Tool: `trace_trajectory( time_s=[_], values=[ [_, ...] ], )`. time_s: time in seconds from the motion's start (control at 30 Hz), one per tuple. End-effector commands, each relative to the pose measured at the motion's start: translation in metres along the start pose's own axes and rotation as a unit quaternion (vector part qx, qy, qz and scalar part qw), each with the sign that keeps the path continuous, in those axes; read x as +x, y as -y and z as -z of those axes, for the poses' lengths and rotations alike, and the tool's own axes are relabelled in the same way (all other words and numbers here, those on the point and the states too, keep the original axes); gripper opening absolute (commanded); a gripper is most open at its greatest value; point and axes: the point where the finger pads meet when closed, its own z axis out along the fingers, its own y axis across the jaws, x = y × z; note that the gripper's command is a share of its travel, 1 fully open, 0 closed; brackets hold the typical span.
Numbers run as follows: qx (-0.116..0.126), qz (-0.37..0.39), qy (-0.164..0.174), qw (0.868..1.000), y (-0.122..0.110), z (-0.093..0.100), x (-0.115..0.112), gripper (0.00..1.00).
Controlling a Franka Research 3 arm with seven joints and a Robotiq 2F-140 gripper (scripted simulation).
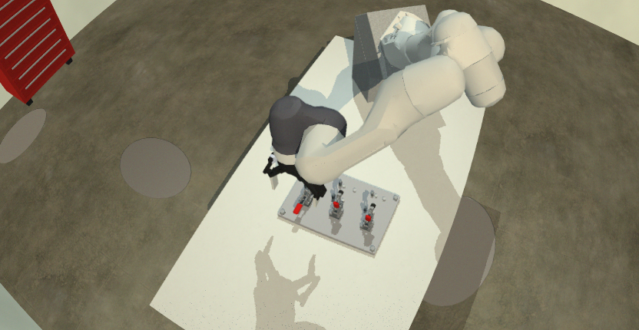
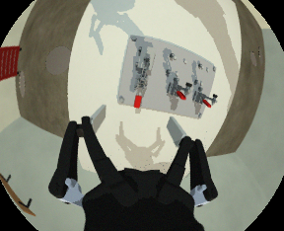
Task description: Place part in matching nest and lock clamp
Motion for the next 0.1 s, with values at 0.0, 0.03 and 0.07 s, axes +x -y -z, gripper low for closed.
trace_trajectory(
  time_s=[0.0,0.03,0.07],
  values=[
    [-0.001,-0.002,-0.001,1.0,0.0,0.0006,0.0015,1.0],
    [-0.001,-0.002,-0.001,1.0,0.0,0.0006,0.0015,1.0],
    [-0.001,-0.002,-0.001,1.0,0.0,0.0006,0.0015,1.0]
  ],
)
